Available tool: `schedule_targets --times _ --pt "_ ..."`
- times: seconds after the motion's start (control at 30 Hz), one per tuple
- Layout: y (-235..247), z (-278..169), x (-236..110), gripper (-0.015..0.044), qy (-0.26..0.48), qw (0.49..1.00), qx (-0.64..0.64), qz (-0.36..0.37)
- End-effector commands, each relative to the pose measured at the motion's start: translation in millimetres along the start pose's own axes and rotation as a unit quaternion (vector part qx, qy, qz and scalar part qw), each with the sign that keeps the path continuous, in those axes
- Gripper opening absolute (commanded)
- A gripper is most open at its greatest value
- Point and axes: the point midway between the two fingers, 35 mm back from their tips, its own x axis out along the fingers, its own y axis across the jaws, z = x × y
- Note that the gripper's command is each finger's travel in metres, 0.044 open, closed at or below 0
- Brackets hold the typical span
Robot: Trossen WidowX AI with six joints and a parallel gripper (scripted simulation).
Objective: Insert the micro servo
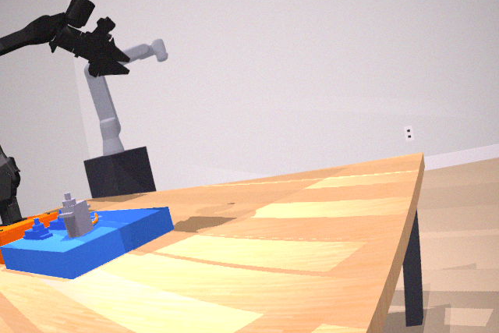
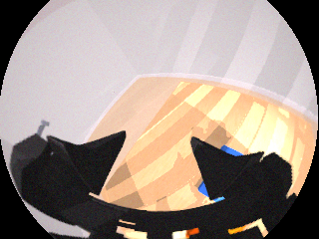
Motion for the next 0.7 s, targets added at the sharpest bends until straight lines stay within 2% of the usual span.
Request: schedule_targets --times 0.0,0.33,0.67 --pt "-29.2 -2.1 11.7 0.0440 0.015 0.998 0.047 -0.043" --pt "-105.0 -6.5 22.4 0.0440 0.036 0.974 0.169 -0.145" --pt "-179.7 -20.3 19.7 0.0440 0.051 0.921 0.300 -0.243"
